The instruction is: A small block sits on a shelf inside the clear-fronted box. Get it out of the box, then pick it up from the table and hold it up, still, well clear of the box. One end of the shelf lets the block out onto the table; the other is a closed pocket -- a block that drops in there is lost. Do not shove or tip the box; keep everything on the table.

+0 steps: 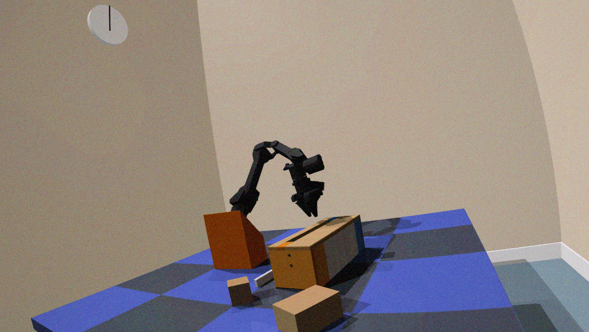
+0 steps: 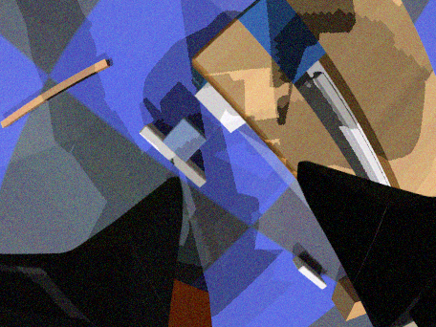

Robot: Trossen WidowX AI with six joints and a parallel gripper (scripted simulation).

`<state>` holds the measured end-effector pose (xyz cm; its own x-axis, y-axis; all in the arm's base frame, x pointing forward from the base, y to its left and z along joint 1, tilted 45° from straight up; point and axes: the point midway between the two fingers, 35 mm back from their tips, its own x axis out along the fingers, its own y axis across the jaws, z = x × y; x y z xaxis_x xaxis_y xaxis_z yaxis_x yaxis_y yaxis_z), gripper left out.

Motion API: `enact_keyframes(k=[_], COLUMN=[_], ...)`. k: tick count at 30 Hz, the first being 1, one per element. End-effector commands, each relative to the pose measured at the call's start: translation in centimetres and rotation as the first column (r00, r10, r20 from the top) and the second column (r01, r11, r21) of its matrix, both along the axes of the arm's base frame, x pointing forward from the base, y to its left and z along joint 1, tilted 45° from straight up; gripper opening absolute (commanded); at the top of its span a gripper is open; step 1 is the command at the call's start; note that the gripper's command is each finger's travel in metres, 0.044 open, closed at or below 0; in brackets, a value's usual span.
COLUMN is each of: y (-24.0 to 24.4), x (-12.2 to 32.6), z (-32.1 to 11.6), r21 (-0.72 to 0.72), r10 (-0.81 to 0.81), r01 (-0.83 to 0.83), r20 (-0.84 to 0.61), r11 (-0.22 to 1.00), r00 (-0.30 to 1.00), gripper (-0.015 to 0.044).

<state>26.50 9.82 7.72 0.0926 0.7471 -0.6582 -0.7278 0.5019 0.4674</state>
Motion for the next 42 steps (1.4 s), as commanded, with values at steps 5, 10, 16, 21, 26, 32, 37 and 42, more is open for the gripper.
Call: enact_keyframes(k=[5,10,16,21,26,32,37,42], y=[0.4,0.5,0.6,0.7,0.7,0.7,0.7,0.7], x=[-1.1,-1.2,-1.5,-1.6,-1.6,-1.6,-1.6,-1.6], z=[1.6,1.8,2.2,2.4,2.5,2.5,2.5,2.5], r21=[-0.544,-0.684,-0.835,-0.923,-0.947,-0.947,-0.947,-0.947], r10=[0.692,0.776,0.821,0.805,0.787,0.787,0.787,0.787], r01=[-0.442,-0.427,-0.342,-0.235,-0.190,-0.190,-0.190,-0.190], r20=[0.647,0.627,0.521,0.381,0.321,0.321,0.321,0.321], r11=[0.713,0.591,0.432,0.304,0.259,0.259,0.259,0.259], r00=[0.321,0.068,-0.235,-0.454,-0.527,-0.527,-0.527,-0.527], gripper=[0.0285,0.0285,0.0285,0.0285,0.0285,0.0285,0.0285,0.0285])
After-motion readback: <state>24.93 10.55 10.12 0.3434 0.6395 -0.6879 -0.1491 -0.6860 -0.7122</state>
